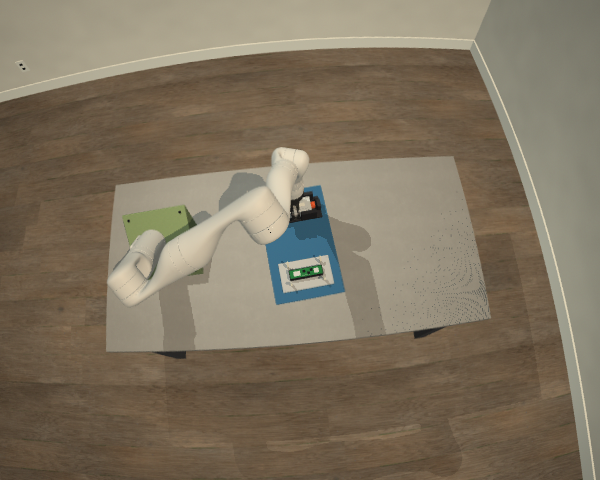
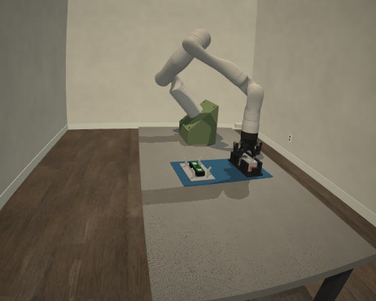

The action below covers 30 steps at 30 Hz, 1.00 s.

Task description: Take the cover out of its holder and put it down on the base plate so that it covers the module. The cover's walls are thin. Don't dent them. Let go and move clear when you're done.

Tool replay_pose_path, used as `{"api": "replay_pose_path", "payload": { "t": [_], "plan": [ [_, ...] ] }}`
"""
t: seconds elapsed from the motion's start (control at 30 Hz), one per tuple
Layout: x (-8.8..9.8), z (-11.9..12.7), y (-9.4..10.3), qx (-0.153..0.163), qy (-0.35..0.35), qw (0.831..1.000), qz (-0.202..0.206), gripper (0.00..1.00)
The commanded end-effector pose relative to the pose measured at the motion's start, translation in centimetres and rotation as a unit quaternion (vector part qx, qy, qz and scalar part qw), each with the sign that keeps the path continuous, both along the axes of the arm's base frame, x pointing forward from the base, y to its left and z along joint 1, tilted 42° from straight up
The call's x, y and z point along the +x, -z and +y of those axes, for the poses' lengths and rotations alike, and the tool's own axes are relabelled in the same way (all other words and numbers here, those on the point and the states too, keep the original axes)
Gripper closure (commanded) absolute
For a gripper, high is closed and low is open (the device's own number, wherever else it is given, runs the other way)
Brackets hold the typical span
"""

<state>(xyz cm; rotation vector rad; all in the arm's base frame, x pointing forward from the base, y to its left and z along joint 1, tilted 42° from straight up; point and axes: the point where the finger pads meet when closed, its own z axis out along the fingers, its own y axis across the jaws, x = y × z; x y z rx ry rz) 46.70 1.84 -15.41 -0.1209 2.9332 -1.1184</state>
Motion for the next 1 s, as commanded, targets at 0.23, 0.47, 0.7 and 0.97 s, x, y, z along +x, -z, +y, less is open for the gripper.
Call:
{"api": "replay_pose_path", "payload": {
  "t": [0.23, 0.47, 0.7, 0.97],
  "plan": [
    [0.06, 0.11, -0.05, 0.001, -0.001, 1.0, -0.001, 0.3],
    [0.06, 0.11, -0.05, 0.001, -0.001, 1.0, -0.001, 1.0],
    [0.06, 0.11, -0.05, 0.001, -0.001, 1.0, -0.001, 1.0],
    [0.06, 0.11, -0.05, 0.001, -0.001, 1.0, -0.001, 1.0]
  ]
}}
